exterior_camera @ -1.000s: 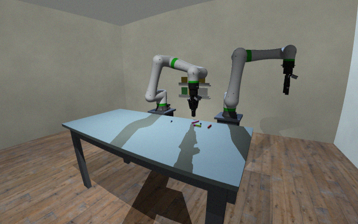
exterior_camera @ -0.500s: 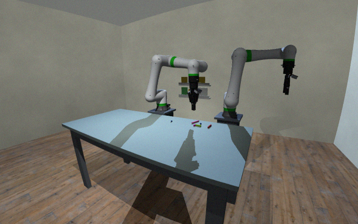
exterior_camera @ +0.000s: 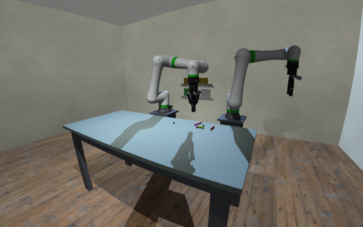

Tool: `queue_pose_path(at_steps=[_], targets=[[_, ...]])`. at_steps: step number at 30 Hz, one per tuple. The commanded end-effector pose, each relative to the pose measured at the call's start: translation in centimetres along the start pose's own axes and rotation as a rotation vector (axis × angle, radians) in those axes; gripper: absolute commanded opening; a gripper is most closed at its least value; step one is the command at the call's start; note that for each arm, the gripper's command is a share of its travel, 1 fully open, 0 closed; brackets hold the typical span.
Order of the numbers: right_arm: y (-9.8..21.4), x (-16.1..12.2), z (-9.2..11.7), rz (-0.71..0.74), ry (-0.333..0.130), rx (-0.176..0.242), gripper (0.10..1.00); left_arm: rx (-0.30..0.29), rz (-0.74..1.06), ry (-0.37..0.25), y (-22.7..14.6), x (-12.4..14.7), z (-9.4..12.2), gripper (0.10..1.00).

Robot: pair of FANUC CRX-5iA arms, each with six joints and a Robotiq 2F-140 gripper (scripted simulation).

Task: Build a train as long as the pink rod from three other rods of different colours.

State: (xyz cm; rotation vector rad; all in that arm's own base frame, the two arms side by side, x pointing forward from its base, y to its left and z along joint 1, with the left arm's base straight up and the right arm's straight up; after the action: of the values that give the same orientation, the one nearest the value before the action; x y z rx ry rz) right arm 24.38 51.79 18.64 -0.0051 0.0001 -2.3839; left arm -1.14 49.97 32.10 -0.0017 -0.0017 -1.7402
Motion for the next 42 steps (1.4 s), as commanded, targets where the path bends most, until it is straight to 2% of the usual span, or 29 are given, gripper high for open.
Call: queue_pose_path(at_steps=[1,7,9,10,24,26,27,38,42], targets=[[2.5,-0.2,0.2,-0.167,0.005,0.001,0.124,0.000,0.000,0.002,0.0,0.0,0.1,1.000],[5.4,-0.3,0.2,-0.358,0.005,0.000,0.124,0.000,0.000,0.002,0.0,0.0,0.1,1.000],[5.4,-0.3,0.2,-0.358,0.005,0.000,0.124,0.000,0.000,0.002,0.0,0.0,0.1,1.000],[6.8,-0.2,0.2,-0.451,0.005,0.000,0.124,0.000,0.000,0.002,0.0,0.0,0.1,1.000],[13.2,0.4,0.2,-0.882,0.005,-0.001,0.124,0.000,0.000,0.002,0.0,0.0,0.1,1.000],[13.2,0.4,0.2,-0.882,0.005,-0.001,0.124,0.000,0.000,0.002,0.0,0.0,0.1,1.000],[14.6,0.6,0.2,-0.975,0.005,-0.001,0.124,0.000,0.000,0.002,0.0,0.0,0.1,1.000],[19.3,1.8,0.1,-1.310,0.005,-0.002,0.124,0.000,0.000,0.002,0.0,0.0,0.1,1.000],[19.9,1.9,0.1,-1.352,0.005,-0.002,0.124,0.000,0.000,0.002,0.0,0.0,0.1,1.000]])
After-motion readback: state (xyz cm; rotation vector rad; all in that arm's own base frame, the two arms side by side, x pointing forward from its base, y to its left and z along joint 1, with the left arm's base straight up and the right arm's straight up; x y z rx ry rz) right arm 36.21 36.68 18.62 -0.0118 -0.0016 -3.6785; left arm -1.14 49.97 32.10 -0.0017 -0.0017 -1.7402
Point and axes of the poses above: on each arm, the point where the finger pads meet when closed, its own z axis back along the fingers, its own y axis across the jaws, x = y × z, the point moved 5 cm from there along z, back along the fingers, and after that the axes turned 11 degrees about -z, right-handed, at the moved point
